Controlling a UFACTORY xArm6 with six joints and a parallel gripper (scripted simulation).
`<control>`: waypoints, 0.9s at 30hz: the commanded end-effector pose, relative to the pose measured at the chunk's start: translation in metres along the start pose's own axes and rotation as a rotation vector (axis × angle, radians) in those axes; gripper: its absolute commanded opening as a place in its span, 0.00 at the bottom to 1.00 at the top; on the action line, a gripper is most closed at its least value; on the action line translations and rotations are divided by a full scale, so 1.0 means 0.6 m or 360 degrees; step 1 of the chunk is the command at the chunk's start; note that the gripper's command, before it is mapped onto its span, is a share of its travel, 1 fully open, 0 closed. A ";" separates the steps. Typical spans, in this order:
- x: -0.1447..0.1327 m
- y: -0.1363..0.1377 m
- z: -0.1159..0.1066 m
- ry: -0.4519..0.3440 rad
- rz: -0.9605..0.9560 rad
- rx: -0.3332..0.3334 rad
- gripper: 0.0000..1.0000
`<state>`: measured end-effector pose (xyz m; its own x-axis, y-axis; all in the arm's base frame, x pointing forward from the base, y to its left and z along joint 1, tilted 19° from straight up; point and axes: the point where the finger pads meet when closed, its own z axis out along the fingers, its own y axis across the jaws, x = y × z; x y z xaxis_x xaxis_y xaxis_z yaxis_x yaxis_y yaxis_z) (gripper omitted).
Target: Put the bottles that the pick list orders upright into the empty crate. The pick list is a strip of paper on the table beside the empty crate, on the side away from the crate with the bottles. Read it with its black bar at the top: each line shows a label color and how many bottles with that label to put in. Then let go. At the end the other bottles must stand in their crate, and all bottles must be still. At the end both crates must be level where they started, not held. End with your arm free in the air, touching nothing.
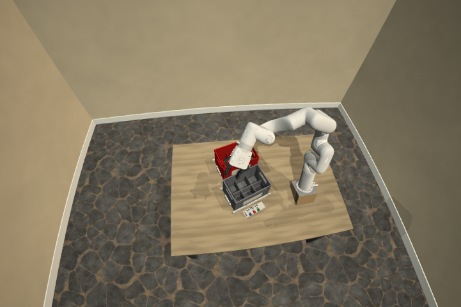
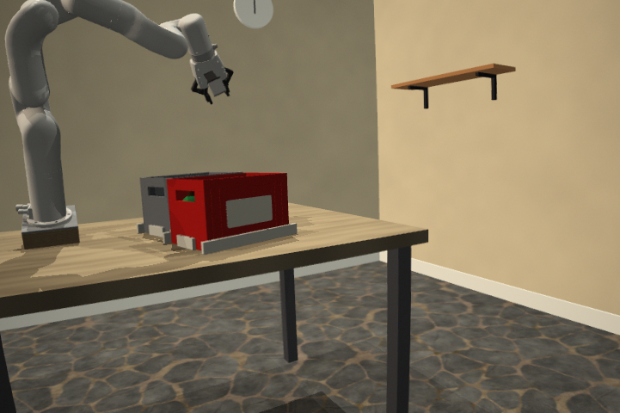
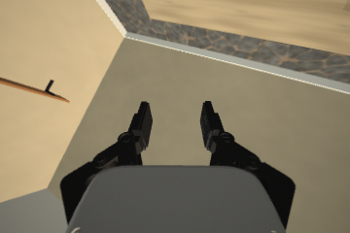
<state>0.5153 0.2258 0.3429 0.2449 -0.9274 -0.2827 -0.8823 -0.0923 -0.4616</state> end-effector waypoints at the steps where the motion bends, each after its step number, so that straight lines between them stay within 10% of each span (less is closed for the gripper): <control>1: -0.033 0.015 0.018 -0.0004 -0.0092 -0.0087 0.65; 27: -0.150 0.106 0.087 0.0023 -0.0449 -0.0408 0.65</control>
<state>0.4666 0.3101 0.2999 0.4529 -0.8735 -0.1784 -0.8663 -0.3838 -0.3198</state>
